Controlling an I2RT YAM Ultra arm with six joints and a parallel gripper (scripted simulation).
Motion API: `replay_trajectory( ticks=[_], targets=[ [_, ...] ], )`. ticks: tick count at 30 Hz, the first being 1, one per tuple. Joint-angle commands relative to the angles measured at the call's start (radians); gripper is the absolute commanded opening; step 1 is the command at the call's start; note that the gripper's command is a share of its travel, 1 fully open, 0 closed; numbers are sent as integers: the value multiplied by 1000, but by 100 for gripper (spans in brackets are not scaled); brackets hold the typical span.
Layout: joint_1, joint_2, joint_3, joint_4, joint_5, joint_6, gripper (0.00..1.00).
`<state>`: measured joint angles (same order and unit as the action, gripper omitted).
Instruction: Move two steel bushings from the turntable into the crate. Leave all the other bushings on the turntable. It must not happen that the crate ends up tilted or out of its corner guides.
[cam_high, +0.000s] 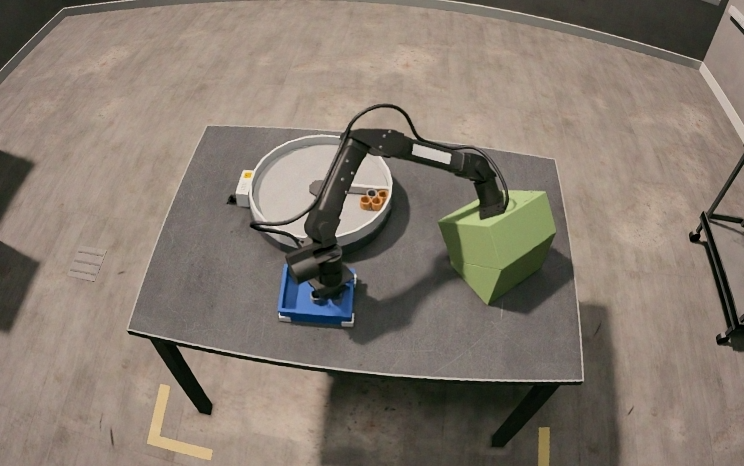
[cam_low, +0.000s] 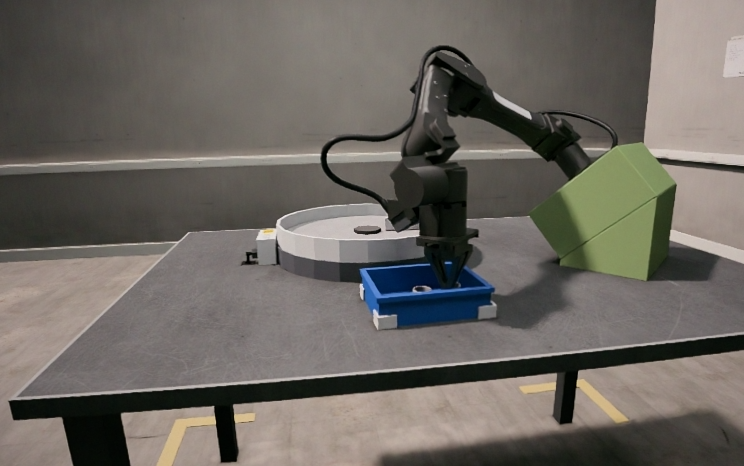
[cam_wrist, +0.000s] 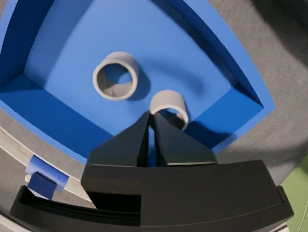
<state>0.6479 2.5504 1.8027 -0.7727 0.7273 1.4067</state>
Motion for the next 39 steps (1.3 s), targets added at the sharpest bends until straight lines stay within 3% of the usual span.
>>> replay_trajectory(
  ticks=[1,2,39],
  targets=[
    [28,-14,1,8,2,6,0],
    [28,-14,1,8,2,6,14],
    [30,-27,8,-14,3,11,14]
  ],
)
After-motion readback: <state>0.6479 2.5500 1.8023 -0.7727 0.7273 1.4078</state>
